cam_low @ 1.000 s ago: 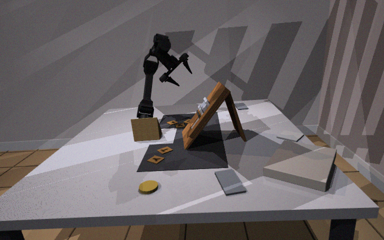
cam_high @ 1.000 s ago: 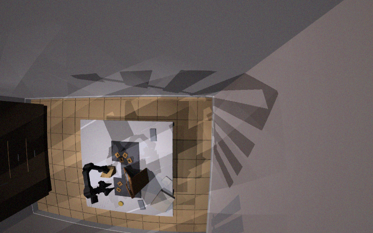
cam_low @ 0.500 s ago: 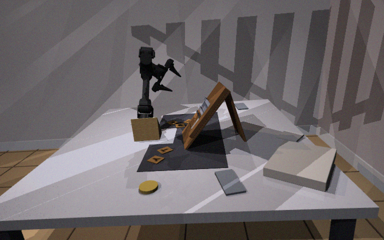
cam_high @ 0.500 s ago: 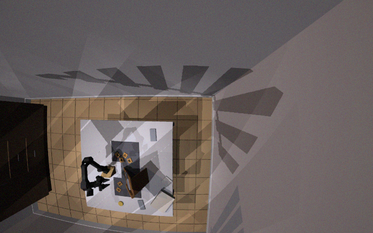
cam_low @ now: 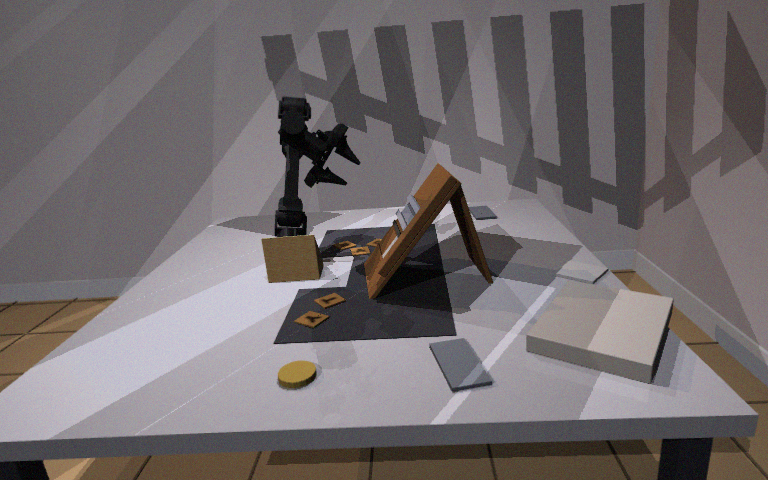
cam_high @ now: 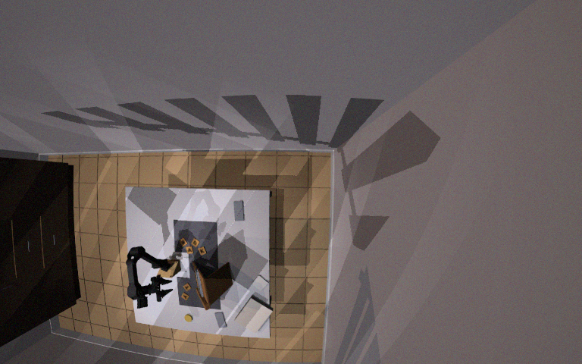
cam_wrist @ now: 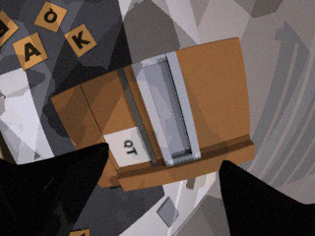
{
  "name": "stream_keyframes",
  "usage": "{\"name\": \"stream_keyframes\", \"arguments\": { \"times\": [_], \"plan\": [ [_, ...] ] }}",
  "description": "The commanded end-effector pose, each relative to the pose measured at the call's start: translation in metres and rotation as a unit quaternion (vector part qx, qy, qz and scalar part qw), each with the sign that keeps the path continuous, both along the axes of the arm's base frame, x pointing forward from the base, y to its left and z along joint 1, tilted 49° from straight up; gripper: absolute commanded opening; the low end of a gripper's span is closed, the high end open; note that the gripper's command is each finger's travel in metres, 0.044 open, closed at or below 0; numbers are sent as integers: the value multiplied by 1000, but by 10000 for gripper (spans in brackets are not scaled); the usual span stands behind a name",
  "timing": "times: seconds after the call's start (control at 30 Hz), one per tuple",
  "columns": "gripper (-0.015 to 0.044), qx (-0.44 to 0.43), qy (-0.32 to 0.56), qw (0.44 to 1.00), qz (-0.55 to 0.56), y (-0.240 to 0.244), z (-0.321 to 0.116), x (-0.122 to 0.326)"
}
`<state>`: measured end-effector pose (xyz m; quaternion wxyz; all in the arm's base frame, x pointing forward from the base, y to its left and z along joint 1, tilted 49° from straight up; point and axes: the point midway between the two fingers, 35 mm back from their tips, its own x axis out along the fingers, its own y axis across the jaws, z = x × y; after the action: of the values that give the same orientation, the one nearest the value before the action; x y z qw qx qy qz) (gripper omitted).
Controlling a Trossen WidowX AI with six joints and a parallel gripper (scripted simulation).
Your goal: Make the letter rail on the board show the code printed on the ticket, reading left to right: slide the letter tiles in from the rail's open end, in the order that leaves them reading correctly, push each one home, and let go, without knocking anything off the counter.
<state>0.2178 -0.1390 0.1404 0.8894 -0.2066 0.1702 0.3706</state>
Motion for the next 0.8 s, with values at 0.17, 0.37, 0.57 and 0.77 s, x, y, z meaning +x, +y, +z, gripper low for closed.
{"name": "stream_keyframes", "arguments": {
  "times": [0.17,0.37,0.57,0.77],
  "plan": [
    [340,237,332,901,-147,-7,-65,3],
    [340,341,531,728,-269,-8,-110,1],
    [340,381,658,526,-380,-6,-153,-4],
    [340,384,716,353,-464,-2,-184,-11]
  ]
}}
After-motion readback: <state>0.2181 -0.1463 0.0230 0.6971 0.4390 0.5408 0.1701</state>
